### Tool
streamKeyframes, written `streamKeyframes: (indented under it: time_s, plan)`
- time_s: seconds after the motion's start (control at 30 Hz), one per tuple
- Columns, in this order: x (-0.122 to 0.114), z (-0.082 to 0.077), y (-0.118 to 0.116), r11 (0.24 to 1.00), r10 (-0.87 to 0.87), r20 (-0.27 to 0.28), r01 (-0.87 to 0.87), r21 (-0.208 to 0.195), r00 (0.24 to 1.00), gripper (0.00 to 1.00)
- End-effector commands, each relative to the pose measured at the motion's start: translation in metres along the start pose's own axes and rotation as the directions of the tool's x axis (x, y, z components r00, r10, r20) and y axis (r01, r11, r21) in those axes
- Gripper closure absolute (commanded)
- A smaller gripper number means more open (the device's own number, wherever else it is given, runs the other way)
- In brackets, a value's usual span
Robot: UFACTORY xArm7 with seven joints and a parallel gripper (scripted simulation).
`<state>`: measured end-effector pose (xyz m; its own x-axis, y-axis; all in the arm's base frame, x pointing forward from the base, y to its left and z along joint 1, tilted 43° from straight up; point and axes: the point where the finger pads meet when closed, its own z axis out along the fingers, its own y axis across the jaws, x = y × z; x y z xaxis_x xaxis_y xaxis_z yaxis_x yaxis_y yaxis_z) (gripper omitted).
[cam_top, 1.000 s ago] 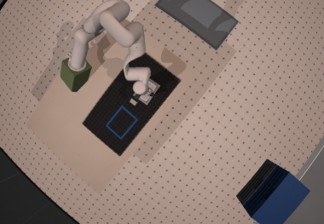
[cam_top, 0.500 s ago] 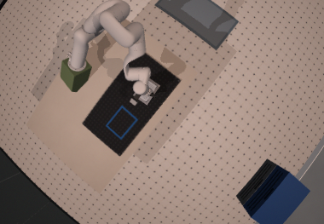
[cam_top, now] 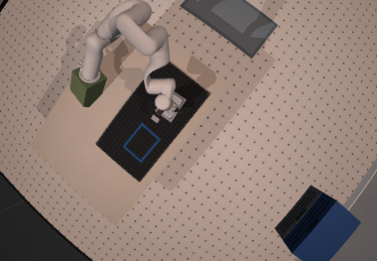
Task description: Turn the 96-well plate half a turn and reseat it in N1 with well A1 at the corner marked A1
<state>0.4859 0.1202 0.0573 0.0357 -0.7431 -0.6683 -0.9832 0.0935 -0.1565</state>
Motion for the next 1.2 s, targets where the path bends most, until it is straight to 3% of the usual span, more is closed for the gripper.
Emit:
streamKeyframes:
  time_s: [0.0, 0.13, 0.17, 1.17]
  plan:
    - [0.0008, -0.0012, -0.0016, 1.0, 0.0, -0.002, 0.0, 0.004, 1.0, 1.0]
    - [0.0008, -0.0007, -0.0016, 1.0, 0.0, -0.002, 0.0, 0.004, 1.0, 1.0]
    - [0.0008, 0.0, -0.0016, 1.0, 0.0, -0.002, 0.0, 0.004, 1.0, 0.0]
    - [0.0008, 0.0, -0.0017, 1.0, 0.0, -0.002, 0.0, 0.005, 1.0, 0.0]
